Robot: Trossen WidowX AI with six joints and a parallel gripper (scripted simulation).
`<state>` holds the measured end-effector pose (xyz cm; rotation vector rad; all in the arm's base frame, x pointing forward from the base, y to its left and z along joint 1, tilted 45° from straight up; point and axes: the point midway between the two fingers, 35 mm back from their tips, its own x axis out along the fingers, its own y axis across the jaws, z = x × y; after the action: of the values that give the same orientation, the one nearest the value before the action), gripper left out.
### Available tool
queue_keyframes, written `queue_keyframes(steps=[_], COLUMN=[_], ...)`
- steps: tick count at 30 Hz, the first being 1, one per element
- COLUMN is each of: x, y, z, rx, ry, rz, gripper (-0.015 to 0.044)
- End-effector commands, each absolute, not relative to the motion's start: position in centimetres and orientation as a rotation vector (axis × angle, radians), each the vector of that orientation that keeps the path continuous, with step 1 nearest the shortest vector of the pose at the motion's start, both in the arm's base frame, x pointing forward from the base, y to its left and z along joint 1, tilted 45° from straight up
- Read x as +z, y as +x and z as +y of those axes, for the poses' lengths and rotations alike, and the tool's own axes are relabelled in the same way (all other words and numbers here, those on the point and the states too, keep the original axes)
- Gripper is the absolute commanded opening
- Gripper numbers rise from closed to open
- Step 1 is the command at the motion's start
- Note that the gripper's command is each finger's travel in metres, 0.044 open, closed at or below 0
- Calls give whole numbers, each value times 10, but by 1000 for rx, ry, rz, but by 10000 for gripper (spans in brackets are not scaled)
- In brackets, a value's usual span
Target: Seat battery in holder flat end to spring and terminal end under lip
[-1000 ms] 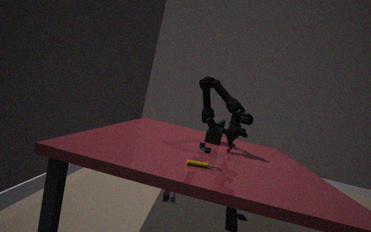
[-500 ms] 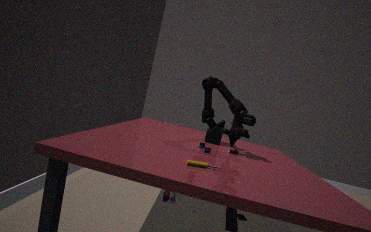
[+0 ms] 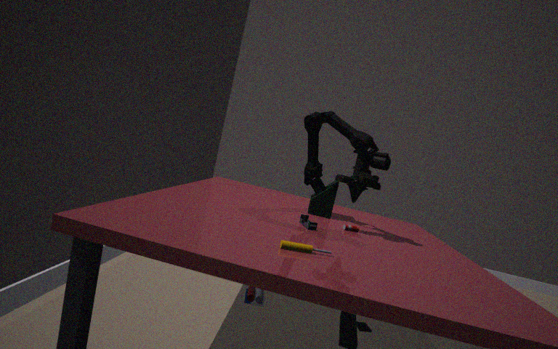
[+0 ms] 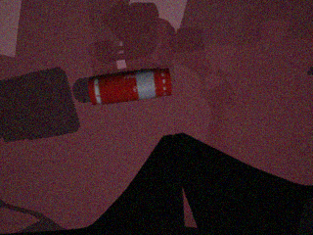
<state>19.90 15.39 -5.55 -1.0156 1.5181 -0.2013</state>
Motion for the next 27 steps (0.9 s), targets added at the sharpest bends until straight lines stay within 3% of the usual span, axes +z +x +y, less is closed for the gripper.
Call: queue_keyframes(steps=[1, 5, 14, 22, 27], x=[-55, -55, -86, -115, -117], y=[199, 199, 199, 197, 197], z=[154, 154, 139, 121, 119], rx=[-201, -201, -717, -1151, -1181], ry=[-1016, -1016, -410, 232, 285], rz=[1518, 1518, 1280, 902, 865], gripper=[0, 0, 236, 236, 236])
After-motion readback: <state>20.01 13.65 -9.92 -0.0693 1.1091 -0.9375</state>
